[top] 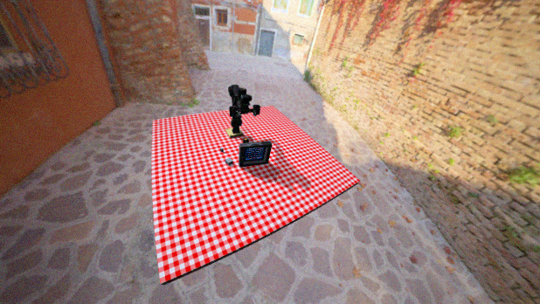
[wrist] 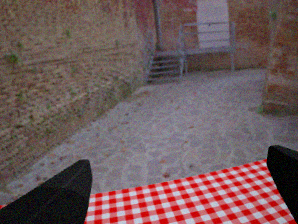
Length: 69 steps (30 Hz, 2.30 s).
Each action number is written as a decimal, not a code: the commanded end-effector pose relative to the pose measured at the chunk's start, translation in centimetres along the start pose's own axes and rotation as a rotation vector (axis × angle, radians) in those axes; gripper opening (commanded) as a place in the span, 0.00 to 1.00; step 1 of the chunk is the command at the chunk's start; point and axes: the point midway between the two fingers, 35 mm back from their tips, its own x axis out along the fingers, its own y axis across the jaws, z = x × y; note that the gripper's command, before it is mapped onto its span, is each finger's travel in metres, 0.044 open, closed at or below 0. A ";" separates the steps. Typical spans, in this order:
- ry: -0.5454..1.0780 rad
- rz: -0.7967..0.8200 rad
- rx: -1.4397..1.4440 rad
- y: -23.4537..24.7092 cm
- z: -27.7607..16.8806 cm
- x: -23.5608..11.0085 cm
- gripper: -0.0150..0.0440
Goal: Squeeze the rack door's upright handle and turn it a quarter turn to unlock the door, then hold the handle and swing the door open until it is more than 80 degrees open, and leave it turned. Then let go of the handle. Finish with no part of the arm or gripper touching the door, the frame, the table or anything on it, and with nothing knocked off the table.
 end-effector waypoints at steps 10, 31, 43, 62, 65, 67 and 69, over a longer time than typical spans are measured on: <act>0.217 -0.012 -0.003 -0.2 -2.3 2.2 0.75; 0.752 -0.026 0.003 -0.2 -8.0 4.0 0.75; 1.059 -0.035 0.002 -0.1 -10.5 3.2 0.75; 1.545 -0.050 -0.007 0.0 -12.5 0.0 0.75; 1.605 -0.052 -0.009 0.0 -12.5 -0.4 0.75; 1.609 -0.052 -0.009 0.0 -12.5 -0.5 0.75; 1.609 -0.052 -0.009 0.0 -12.5 -0.5 0.75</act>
